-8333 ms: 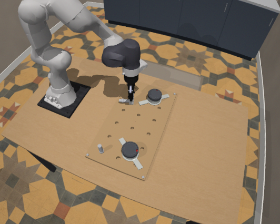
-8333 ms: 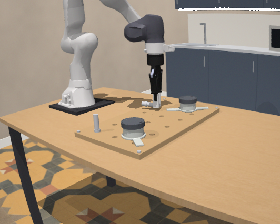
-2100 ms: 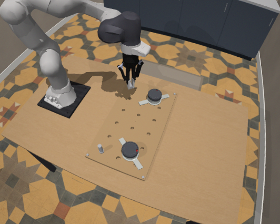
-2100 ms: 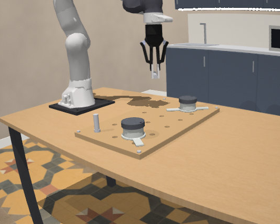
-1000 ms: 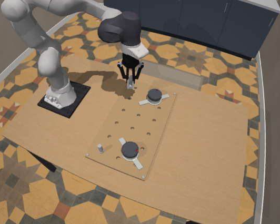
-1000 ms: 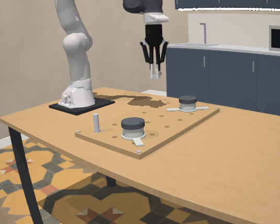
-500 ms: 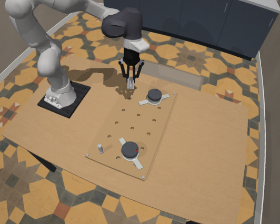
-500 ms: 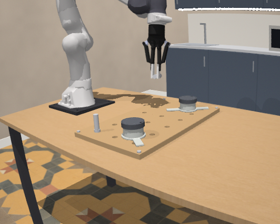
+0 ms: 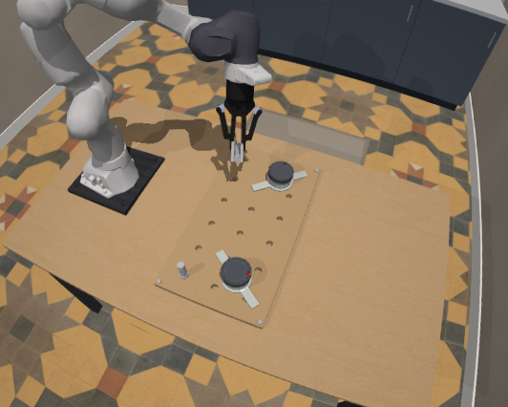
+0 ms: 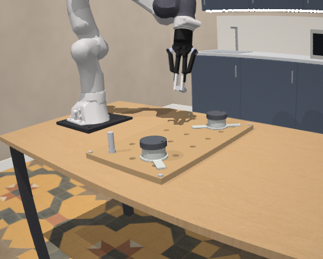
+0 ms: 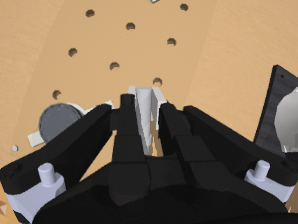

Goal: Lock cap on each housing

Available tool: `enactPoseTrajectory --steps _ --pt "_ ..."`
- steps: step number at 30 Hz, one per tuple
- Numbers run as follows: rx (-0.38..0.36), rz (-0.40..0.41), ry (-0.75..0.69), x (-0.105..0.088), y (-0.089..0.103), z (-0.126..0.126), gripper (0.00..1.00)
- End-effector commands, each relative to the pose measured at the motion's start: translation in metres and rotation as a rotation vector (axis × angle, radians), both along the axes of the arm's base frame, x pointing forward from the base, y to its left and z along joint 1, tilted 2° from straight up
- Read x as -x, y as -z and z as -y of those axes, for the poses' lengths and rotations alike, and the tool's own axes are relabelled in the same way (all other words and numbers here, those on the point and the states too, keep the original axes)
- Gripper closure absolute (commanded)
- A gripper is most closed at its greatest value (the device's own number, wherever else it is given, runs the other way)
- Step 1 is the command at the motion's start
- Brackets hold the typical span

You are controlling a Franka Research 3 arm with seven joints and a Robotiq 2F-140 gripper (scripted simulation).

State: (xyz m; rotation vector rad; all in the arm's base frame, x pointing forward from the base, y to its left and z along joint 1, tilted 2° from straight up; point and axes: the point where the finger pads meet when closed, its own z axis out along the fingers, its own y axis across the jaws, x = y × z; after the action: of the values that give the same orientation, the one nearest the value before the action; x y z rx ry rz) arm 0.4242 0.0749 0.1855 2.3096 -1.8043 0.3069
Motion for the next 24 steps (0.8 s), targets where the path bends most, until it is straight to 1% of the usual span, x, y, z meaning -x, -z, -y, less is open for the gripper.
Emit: enactPoseTrajectory --steps 1,4,11,14,24 --pt "0.026 0.020 0.057 -0.0006 -0.0013 0.0025 0.90" --pt "0.078 0.026 0.057 0.0000 -0.0006 0.0031 0.90" --pt "0.248 0.062 0.054 -0.0001 -0.0007 0.0033 0.90" --pt "0.297 0.078 0.052 -0.0007 -0.0014 0.0026 0.90" --pt "0.324 0.086 0.051 -0.0009 -0.0017 0.0023 0.90"
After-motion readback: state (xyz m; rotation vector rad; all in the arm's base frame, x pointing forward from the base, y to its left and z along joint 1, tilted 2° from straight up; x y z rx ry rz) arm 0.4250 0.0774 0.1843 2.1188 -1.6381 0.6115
